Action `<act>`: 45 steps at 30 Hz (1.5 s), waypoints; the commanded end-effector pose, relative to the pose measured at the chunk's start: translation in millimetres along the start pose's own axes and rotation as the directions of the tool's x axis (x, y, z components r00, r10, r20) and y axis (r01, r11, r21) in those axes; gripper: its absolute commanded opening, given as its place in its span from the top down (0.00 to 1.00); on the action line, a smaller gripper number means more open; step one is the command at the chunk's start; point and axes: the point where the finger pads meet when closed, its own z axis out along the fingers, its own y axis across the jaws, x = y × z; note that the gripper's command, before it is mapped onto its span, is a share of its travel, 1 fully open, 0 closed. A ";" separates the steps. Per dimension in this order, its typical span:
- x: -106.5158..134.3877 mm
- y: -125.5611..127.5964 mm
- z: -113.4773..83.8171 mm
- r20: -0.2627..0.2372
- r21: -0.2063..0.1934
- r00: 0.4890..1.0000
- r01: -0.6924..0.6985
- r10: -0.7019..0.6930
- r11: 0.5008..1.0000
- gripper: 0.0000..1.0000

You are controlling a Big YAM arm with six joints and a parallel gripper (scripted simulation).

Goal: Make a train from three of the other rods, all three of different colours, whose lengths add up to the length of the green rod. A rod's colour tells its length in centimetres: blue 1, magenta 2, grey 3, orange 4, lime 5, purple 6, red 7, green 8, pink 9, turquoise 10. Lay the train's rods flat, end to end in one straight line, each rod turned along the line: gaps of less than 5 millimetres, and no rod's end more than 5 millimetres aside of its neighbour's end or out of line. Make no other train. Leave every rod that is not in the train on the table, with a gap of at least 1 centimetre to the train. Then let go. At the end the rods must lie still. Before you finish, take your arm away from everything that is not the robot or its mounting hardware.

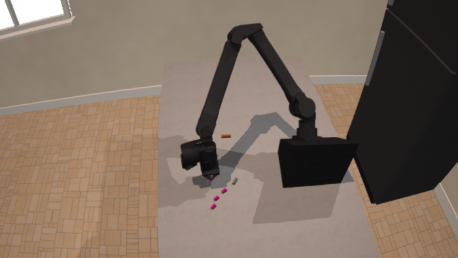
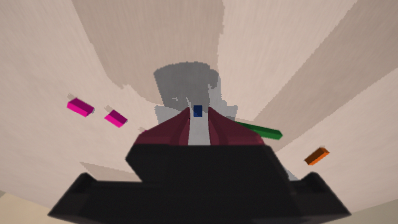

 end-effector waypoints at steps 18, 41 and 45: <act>-4.8 -2.2 0.7 0.008 0.001 1.000 0.000 0.000 1.000 0.77; -4.8 -2.2 0.7 0.008 0.001 1.000 0.000 0.000 1.000 0.96; -4.8 -2.2 0.7 0.008 0.001 1.000 0.000 0.000 1.000 0.96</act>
